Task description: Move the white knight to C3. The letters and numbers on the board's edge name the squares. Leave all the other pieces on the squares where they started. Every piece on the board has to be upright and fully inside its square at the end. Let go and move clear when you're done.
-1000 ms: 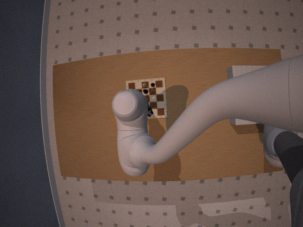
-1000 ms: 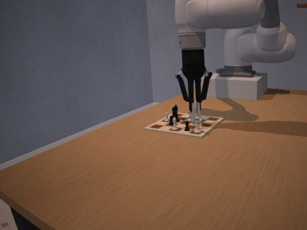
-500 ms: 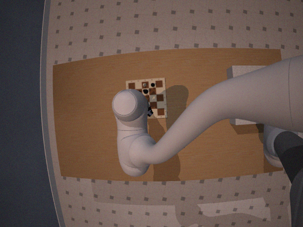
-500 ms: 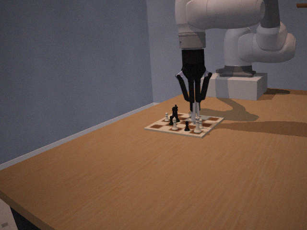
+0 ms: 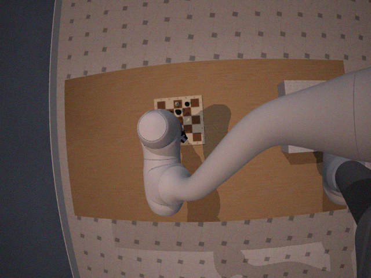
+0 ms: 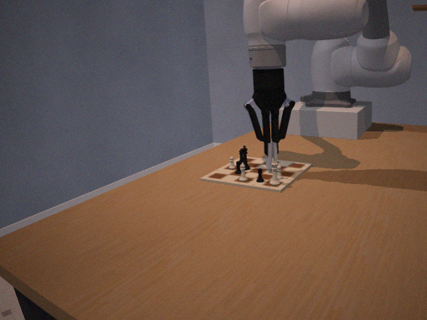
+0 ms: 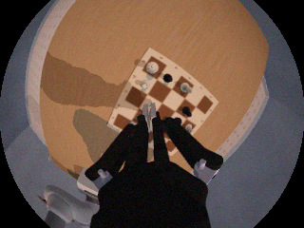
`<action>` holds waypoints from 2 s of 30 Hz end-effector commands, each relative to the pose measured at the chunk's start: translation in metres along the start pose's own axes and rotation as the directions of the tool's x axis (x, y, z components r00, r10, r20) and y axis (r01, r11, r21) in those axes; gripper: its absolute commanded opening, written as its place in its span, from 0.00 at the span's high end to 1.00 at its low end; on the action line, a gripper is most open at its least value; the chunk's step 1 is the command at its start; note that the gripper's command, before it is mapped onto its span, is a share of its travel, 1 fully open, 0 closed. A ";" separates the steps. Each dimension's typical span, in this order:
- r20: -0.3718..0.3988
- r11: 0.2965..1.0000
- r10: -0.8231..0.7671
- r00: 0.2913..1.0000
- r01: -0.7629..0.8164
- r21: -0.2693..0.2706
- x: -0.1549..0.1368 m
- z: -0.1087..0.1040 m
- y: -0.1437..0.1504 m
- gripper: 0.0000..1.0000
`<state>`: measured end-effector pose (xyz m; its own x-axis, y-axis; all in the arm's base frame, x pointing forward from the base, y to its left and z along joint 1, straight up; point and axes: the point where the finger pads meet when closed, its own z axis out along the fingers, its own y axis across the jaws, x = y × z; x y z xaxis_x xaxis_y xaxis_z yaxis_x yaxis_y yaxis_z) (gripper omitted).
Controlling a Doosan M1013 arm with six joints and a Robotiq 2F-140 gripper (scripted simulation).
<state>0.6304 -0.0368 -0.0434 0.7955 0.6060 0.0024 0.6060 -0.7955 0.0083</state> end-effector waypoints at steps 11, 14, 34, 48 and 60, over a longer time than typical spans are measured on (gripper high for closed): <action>0.000 1.000 0.000 1.000 0.000 0.000 0.000 -0.026 0.000 1.00; 0.000 1.000 0.000 1.000 0.000 0.000 0.000 -0.040 0.000 1.00; 0.000 1.000 0.000 1.000 0.000 0.000 0.000 -0.100 0.000 1.00; 0.004 0.801 -0.599 0.801 0.599 -0.001 -0.018 -0.100 0.024 1.00; 0.000 0.671 -0.742 0.671 0.742 0.000 -0.022 -0.101 0.029 1.00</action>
<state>0.6296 -0.0724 0.0573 0.0850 0.9964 -0.0069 0.9964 -0.0850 0.0080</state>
